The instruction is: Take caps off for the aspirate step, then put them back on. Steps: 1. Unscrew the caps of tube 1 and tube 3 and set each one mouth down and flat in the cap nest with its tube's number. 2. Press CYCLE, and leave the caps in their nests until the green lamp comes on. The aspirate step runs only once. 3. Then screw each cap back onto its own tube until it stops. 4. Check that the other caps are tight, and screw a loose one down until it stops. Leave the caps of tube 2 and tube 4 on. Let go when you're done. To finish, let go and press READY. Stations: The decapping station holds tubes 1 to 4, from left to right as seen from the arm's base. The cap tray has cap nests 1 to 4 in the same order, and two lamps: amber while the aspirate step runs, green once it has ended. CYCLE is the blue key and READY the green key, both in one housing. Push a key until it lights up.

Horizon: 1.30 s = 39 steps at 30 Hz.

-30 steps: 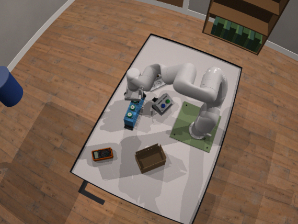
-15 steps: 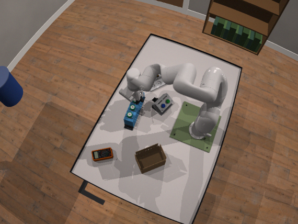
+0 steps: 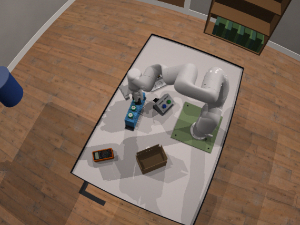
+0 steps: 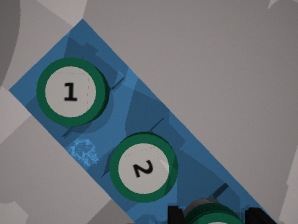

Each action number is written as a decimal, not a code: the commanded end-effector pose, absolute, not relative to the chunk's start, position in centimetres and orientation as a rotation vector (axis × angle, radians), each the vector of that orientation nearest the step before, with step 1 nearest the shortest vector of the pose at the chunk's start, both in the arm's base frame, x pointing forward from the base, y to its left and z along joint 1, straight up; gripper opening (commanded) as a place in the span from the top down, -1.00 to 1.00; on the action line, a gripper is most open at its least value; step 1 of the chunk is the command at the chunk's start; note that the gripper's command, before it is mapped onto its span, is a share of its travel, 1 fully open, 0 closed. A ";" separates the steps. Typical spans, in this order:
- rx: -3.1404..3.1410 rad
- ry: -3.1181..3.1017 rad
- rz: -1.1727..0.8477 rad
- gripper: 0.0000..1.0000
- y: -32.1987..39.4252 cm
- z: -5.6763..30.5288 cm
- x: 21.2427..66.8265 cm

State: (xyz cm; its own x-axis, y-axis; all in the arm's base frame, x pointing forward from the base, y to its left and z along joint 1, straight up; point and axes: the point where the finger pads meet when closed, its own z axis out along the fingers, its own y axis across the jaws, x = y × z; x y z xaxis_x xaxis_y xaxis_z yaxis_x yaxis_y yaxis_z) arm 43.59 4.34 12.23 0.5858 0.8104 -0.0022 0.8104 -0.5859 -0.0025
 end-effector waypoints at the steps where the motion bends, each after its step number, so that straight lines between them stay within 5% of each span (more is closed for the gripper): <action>1: -2.803 -1.417 -0.001 0.08 4.3 12.4 43.7; 10: -2.803 -1.417 -0.001 0.08 4.3 12.4 43.7; 39: -1.350 -2.836 -0.002 0.08 4.3 12.4 43.7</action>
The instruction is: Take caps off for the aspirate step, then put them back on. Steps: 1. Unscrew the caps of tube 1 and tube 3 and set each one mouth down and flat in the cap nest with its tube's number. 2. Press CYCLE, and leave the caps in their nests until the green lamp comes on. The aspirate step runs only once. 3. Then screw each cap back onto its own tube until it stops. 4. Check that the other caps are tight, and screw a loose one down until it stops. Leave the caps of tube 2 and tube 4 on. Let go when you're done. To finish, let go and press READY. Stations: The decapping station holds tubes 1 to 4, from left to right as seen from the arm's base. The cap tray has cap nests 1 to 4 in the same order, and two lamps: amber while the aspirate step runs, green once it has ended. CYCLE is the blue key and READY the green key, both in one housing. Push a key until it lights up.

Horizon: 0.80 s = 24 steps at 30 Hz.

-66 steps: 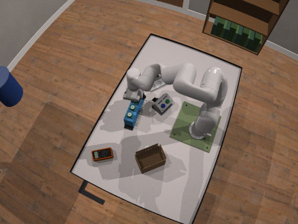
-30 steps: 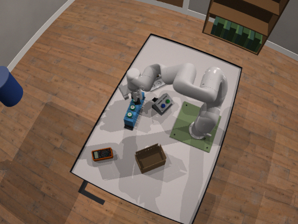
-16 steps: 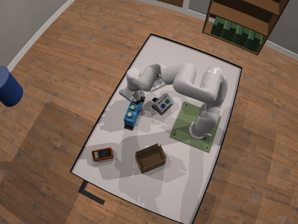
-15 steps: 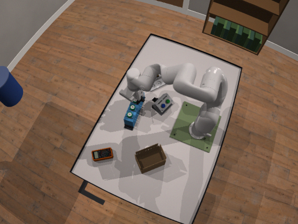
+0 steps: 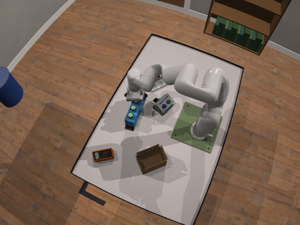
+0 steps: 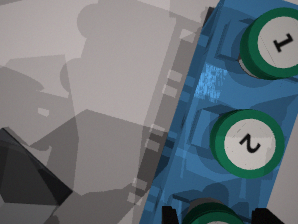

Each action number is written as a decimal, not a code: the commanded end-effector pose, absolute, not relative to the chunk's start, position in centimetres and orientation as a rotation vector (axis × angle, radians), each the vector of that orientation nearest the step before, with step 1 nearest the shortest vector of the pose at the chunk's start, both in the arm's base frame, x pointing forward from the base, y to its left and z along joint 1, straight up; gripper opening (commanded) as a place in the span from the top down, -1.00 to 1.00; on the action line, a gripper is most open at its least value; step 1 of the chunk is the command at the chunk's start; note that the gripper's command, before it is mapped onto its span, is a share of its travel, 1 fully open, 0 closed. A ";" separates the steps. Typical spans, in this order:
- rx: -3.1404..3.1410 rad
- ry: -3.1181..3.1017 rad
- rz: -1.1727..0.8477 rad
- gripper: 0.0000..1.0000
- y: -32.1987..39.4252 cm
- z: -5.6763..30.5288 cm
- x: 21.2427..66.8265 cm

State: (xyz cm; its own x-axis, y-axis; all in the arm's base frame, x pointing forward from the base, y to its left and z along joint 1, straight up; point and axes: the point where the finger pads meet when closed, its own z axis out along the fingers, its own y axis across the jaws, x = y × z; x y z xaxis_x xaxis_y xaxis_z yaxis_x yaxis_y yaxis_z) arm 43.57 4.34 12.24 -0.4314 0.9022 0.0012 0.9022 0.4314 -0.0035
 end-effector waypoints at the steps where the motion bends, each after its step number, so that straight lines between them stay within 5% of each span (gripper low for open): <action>1: -1.289 -2.865 -0.002 0.08 4.3 12.4 43.7; 14: -0.980 -2.984 -0.002 0.08 4.3 12.4 43.7; 15: -0.980 -2.984 -0.002 1.00 4.3 12.4 43.7; 24: -0.980 -2.984 -0.002 1.00 4.3 12.4 43.7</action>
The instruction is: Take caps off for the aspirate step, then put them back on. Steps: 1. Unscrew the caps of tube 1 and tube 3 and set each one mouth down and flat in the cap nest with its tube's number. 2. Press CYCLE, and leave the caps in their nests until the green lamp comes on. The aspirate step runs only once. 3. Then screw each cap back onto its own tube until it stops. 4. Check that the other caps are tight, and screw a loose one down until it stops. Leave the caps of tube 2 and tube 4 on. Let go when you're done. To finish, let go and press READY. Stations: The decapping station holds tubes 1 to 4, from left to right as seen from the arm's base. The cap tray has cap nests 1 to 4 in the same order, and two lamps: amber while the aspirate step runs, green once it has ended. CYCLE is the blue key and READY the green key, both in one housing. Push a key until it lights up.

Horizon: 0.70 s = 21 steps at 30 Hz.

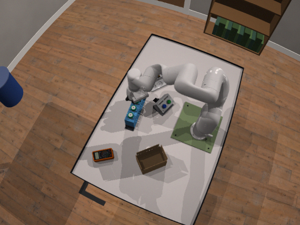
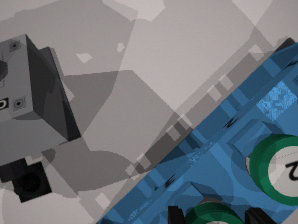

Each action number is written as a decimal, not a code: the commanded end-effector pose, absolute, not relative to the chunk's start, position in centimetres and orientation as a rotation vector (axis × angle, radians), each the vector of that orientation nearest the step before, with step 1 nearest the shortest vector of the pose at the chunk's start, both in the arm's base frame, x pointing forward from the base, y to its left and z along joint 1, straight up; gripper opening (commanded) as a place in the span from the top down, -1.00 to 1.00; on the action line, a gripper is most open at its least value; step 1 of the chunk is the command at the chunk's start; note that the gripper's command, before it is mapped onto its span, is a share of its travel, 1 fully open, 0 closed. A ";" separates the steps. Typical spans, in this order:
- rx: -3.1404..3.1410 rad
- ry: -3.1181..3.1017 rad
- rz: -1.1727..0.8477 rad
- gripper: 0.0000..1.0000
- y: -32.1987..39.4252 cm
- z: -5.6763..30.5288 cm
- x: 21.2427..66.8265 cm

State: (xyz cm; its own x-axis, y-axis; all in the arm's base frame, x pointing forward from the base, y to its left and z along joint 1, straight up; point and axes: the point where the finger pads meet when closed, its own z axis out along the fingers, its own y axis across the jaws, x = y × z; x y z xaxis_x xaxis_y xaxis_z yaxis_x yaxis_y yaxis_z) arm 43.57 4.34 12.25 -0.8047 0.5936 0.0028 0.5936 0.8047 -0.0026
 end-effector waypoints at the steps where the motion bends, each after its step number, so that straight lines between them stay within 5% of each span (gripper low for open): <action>1: -0.980 -2.984 -0.002 1.00 4.3 12.4 43.7; 21: -1.890 -2.509 -0.002 1.00 4.3 12.3 43.7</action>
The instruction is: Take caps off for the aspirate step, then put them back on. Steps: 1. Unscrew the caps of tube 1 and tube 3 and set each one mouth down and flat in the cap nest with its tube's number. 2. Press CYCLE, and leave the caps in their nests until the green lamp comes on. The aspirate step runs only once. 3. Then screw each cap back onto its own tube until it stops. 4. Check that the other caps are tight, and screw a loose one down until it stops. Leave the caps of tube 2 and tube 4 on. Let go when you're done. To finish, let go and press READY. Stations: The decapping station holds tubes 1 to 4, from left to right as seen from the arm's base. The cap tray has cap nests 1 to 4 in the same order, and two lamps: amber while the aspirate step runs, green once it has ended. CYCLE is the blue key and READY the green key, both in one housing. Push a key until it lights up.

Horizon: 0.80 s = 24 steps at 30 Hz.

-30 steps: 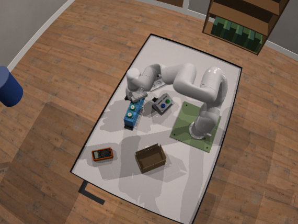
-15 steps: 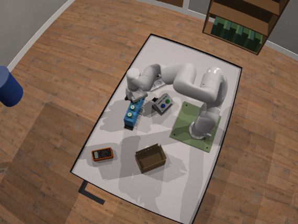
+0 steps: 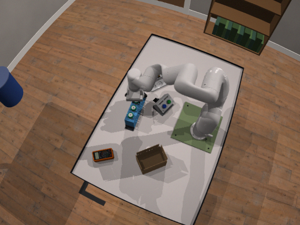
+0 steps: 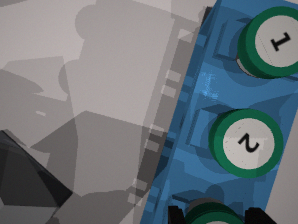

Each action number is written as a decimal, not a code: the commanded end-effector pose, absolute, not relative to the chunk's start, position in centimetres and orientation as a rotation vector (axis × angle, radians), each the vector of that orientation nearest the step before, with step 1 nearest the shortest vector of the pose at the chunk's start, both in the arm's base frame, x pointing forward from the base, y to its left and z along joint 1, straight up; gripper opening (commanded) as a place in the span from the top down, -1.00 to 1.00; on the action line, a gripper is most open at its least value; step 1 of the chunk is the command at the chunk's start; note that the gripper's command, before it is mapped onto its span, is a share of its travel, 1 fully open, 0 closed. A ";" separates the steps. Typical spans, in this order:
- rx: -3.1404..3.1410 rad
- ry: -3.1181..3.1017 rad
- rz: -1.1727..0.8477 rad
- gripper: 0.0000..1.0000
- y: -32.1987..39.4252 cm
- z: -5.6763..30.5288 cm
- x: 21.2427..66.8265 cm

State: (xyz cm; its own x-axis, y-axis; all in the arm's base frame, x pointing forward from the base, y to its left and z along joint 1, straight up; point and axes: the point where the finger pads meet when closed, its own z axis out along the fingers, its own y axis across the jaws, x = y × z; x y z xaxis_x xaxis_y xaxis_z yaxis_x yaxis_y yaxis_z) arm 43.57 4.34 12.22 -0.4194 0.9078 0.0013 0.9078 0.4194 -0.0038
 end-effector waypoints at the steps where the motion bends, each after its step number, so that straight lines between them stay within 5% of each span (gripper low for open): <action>1: -1.977 -2.440 -0.002 1.00 4.3 12.3 43.7; 24: -2.803 -1.417 -0.001 1.00 4.3 12.3 43.7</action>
